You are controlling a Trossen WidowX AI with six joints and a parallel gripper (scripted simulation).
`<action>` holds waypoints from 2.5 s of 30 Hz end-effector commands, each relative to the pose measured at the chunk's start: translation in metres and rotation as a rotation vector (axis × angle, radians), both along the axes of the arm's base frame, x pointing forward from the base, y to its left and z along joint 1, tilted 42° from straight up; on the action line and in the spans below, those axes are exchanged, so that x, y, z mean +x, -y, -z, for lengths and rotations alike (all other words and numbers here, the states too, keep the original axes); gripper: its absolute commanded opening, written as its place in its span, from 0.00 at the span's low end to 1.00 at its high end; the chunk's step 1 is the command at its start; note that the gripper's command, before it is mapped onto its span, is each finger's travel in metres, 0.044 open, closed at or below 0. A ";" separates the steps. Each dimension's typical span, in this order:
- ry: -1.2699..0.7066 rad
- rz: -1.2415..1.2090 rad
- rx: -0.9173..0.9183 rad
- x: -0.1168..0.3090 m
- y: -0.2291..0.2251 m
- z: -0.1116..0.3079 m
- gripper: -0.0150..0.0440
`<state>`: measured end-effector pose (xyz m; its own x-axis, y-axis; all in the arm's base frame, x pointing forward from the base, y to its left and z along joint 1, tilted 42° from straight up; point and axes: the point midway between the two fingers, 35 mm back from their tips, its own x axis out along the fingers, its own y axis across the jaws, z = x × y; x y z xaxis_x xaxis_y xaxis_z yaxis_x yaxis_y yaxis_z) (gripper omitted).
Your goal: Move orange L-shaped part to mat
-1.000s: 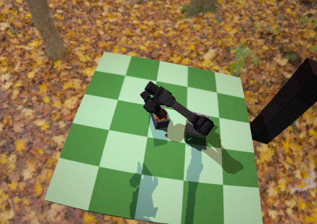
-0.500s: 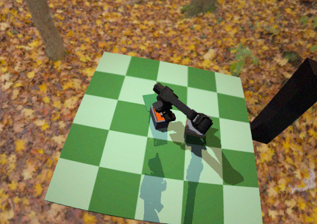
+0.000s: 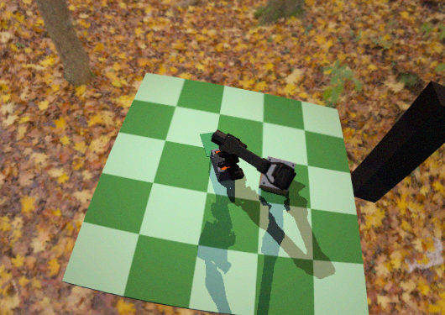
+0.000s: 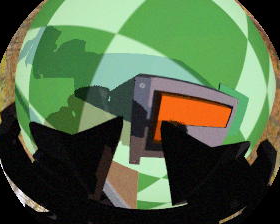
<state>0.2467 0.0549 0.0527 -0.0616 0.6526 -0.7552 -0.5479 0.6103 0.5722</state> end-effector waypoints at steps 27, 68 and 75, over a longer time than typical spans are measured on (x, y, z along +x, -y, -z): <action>0.004 0.010 0.007 -0.002 -0.028 0.031 0.56; 0.003 0.010 0.004 0.004 0.045 -0.051 0.56; 0.000 0.015 0.008 0.004 0.042 -0.049 0.56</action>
